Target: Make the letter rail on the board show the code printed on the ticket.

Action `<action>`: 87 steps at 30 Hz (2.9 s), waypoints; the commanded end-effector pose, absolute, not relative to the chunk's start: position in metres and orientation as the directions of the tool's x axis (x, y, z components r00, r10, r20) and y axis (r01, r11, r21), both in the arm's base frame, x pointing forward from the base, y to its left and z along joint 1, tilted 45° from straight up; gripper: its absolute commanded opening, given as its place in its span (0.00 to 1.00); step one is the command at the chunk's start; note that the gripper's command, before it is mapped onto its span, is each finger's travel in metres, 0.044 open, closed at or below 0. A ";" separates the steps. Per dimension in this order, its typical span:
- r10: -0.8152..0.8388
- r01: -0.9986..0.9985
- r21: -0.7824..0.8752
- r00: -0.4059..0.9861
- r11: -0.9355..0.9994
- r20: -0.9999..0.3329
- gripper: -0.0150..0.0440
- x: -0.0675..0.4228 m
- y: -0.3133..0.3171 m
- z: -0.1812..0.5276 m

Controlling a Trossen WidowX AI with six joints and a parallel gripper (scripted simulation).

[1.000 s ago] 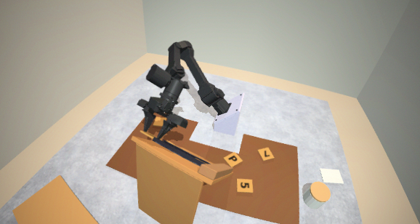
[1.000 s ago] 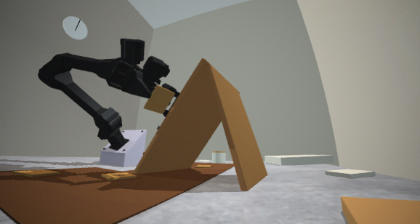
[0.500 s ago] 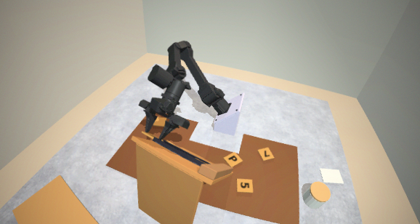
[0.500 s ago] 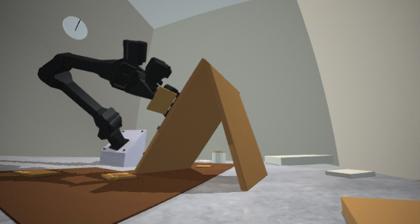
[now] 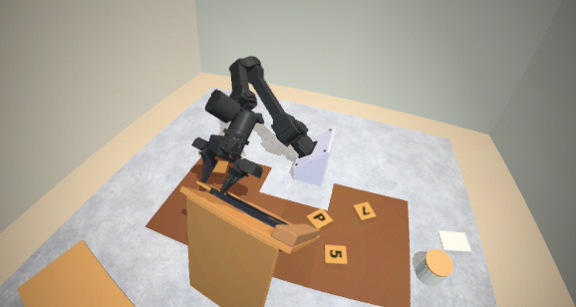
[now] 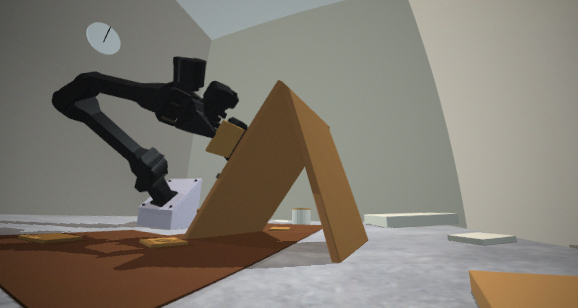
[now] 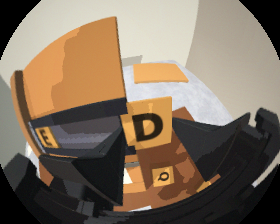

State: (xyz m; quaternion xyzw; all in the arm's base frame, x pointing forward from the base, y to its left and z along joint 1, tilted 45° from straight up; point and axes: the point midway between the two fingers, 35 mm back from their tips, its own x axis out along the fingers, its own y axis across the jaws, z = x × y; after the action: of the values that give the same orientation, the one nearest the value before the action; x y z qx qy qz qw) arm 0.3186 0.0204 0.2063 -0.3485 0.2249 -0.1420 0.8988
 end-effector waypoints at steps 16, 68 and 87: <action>-0.412 0.102 -0.688 0.859 0.719 -0.304 0.25 0.320 0.028 0.200; -0.412 0.102 -0.687 0.859 0.720 -0.304 0.25 0.322 0.047 0.182; -0.412 0.102 -0.687 0.859 0.720 -0.304 0.25 0.323 0.053 0.176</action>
State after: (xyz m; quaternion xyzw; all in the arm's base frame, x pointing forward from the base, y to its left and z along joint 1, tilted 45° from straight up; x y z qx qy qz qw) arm 0.3233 0.0507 0.1774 -0.3476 0.2251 -0.1417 0.8991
